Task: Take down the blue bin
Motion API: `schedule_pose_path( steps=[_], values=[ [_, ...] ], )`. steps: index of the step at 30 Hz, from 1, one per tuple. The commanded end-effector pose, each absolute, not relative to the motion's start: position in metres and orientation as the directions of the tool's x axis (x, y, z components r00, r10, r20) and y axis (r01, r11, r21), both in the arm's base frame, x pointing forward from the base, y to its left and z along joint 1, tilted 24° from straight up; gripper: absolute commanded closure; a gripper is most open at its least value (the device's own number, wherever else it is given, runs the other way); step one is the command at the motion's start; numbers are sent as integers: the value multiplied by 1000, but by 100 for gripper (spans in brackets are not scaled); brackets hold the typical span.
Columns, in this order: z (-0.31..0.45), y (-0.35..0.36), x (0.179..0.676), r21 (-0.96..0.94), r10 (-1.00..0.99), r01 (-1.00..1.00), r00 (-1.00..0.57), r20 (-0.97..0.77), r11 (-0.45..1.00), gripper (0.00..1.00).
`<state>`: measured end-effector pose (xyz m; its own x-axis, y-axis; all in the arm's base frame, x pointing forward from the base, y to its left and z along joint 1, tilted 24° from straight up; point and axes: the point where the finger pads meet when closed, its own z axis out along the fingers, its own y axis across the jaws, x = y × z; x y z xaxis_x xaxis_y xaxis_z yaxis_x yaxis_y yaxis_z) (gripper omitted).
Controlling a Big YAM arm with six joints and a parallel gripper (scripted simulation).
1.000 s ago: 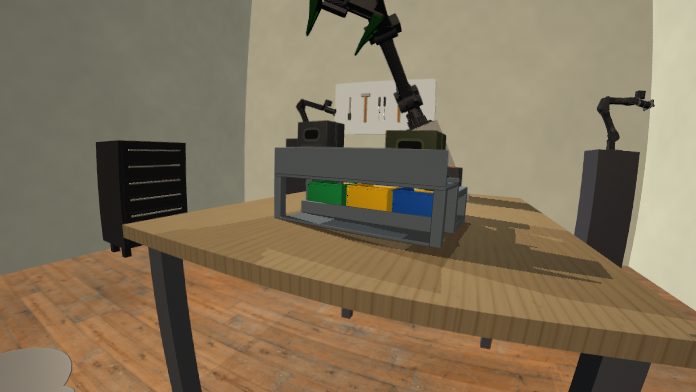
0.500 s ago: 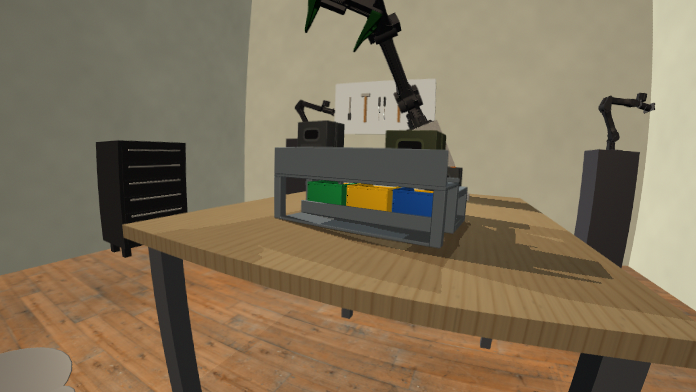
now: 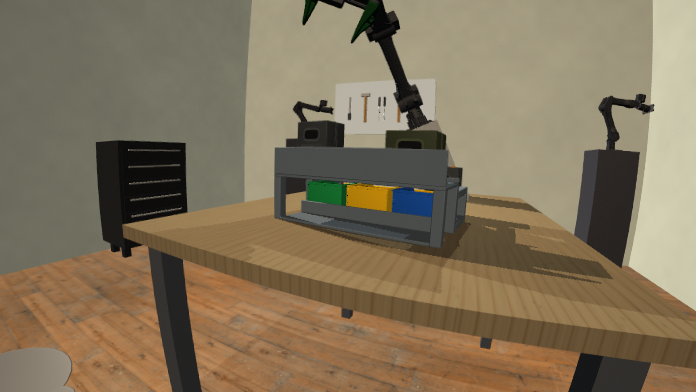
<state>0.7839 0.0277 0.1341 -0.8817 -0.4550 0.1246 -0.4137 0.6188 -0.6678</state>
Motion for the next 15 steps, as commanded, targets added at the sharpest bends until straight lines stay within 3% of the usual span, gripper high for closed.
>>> schedule_pose_path(
  steps=[1, 15],
  values=[
    [141, 13, 785, -672, -430, -374, -898, 91, 639, 0],
    [174, 11, 785, -666, -417, -299, -909, -19, 683, 0]
  ],
)
